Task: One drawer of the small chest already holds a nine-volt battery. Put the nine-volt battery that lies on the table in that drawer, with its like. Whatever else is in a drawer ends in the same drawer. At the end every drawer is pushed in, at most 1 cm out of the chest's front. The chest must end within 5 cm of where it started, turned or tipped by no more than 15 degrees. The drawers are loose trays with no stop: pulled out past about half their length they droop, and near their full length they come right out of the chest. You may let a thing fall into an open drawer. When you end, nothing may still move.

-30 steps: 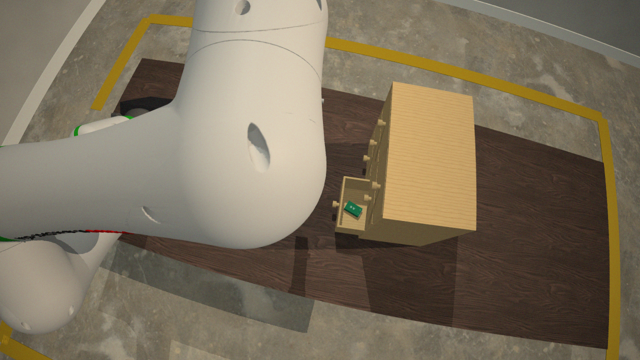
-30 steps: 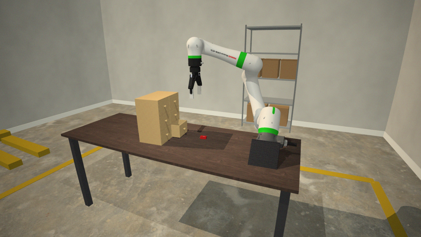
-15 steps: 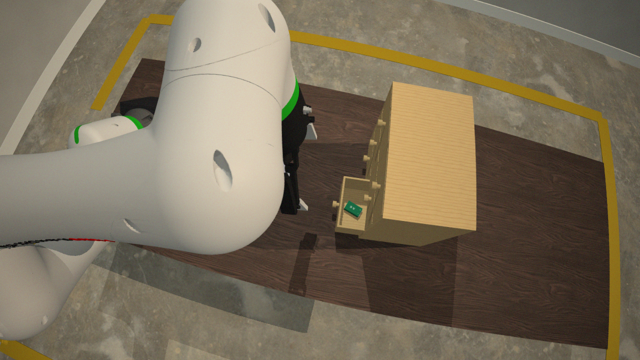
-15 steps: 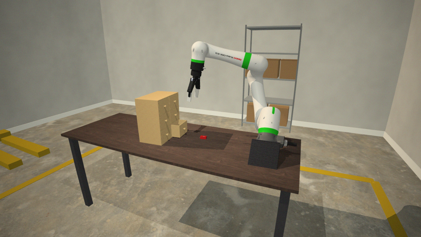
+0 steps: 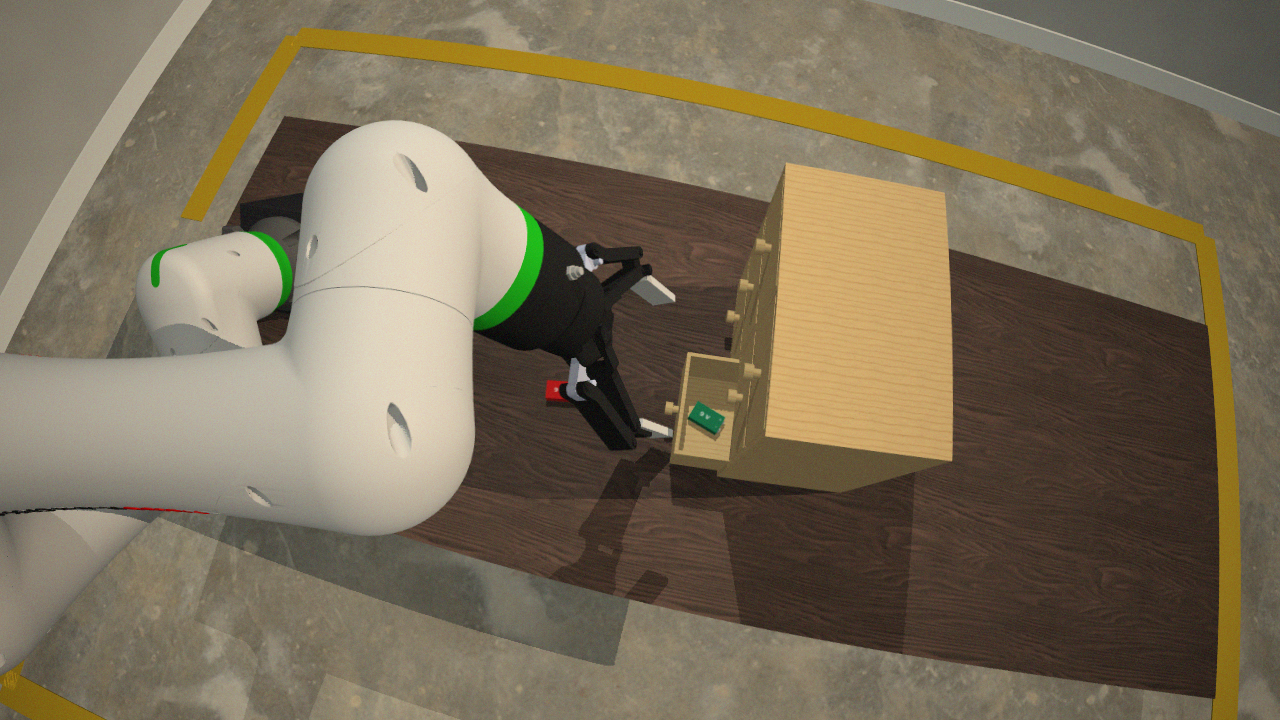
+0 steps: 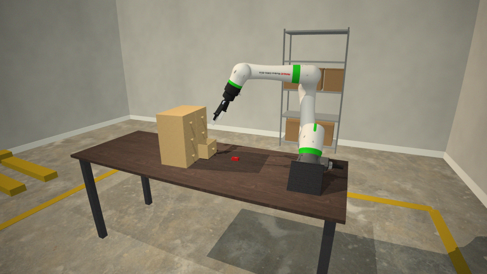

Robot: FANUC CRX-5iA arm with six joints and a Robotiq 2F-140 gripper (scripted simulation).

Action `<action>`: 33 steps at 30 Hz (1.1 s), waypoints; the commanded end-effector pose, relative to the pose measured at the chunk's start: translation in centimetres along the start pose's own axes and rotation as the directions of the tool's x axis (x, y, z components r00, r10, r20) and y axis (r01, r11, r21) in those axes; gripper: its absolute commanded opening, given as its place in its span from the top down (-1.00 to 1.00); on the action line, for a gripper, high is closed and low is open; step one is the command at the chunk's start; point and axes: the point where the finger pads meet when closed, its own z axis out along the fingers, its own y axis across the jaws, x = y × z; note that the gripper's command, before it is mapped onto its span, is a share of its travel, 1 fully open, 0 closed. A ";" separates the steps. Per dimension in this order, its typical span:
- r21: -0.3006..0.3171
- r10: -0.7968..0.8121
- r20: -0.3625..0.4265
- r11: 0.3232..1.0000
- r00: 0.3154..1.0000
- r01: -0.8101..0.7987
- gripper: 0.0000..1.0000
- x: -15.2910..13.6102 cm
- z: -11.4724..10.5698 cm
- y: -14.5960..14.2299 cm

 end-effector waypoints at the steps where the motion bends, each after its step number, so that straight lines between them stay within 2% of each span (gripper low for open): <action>1: 0.011 -0.024 -0.116 1.000 0.993 0.026 -1.00 0.6 2.0 0.1; 10: 0.016 -0.039 -0.189 0.999 0.981 0.043 -1.00 1.0 3.4 0.2; 33: 0.016 -0.039 -0.193 0.999 0.980 0.043 -1.00 1.0 3.5 0.3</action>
